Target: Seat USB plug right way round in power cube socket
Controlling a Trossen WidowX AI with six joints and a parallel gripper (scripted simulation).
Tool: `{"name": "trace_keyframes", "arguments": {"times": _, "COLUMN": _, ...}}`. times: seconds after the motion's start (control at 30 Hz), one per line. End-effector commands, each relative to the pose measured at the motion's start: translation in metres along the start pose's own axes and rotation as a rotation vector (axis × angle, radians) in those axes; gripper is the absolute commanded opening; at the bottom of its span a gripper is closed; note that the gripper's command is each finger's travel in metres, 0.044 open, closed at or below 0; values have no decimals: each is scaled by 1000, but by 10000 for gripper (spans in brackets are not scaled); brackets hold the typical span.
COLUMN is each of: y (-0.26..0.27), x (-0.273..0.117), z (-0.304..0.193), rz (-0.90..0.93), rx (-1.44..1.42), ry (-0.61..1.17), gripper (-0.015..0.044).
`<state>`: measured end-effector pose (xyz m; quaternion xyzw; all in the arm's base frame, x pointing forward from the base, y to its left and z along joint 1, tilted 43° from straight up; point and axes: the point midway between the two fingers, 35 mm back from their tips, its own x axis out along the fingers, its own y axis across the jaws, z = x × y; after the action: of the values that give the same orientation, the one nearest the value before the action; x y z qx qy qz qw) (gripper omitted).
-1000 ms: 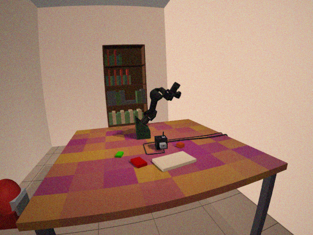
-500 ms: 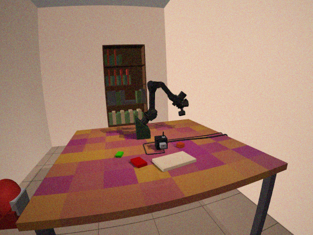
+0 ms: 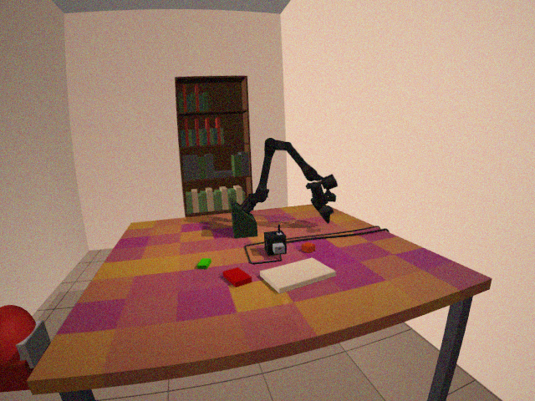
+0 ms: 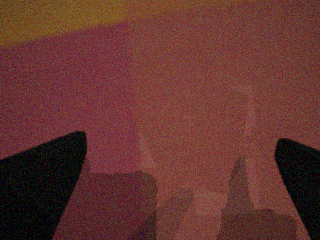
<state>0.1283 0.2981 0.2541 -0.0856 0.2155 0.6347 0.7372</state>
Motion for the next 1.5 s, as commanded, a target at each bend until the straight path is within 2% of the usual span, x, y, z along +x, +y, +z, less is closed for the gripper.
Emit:
{"name": "trace_keyframes", "arguments": {"times": 0.0, "y": -52, "x": -6, "z": -17, "rz": -93, "rx": -40, "ry": 88, "gripper": 440}}
{"name": "trace_keyframes", "arguments": {"times": 0.2, "y": -132, "x": -40, "z": -60, "rz": -261, "rx": -33, "ry": 253, "gripper": 440}}
{"name": "trace_keyframes", "arguments": {"times": 0.5, "y": -206, "x": -113, "z": -135, "rz": -239, "rx": -58, "ry": 441, "gripper": 440}}
{"name": "trace_keyframes", "arguments": {"times": 0.67, "y": -225, "x": -162, "z": -175, "rz": -200, "rx": -48, "ry": 449, "gripper": 440}}
{"name": "trace_keyframes", "arguments": {"times": 0.9, "y": -237, "x": -228, "z": -219, "rz": -188, "rx": -45, "ry": 363, "gripper": 440}}
{"name": "trace_keyframes", "arguments": {"times": 1.47, "y": -239, "x": -224, "z": -223, "rz": -189, "rx": -45, "ry": 360, "gripper": 440}}
